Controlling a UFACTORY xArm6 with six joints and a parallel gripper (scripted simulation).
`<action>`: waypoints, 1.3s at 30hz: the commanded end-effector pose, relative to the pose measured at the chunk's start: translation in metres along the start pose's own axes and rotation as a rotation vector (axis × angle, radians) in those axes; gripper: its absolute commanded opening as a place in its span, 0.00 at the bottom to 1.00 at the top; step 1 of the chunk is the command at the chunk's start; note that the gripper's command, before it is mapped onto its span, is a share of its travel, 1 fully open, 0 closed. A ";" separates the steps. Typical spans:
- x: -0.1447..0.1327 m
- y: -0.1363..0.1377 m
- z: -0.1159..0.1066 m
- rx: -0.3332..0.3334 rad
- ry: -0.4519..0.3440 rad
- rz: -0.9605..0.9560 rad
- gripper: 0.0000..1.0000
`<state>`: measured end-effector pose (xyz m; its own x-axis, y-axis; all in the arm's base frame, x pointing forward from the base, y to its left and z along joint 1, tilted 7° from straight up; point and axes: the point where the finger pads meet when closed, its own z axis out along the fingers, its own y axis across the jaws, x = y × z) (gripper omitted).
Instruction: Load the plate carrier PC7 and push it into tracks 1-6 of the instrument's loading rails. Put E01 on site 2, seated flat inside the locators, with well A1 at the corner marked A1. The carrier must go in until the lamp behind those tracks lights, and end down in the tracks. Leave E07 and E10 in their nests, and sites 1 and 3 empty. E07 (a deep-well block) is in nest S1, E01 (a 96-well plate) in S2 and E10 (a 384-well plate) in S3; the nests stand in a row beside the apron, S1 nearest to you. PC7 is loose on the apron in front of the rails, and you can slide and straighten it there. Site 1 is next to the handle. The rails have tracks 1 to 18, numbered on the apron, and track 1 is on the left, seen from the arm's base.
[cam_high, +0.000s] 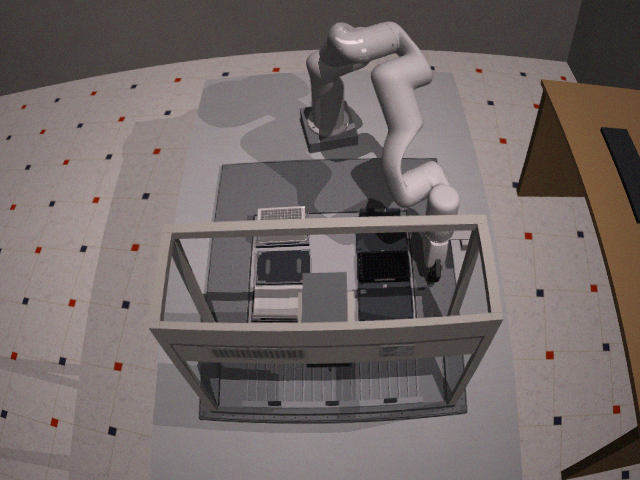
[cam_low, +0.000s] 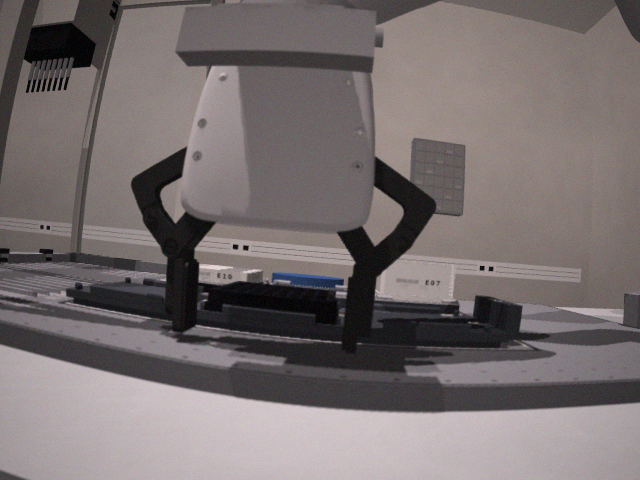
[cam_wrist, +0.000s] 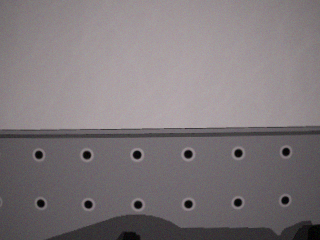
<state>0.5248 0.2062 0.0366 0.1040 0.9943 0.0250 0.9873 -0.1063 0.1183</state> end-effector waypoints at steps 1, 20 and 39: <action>0.001 0.002 -0.004 -0.004 0.002 0.000 1.00; 0.001 0.002 -0.032 -0.004 0.002 0.000 1.00; 0.001 0.002 -0.060 -0.004 0.002 0.000 1.00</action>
<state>0.5188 0.2058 0.0869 0.1040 0.9943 0.0249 0.9873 -0.1063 0.1182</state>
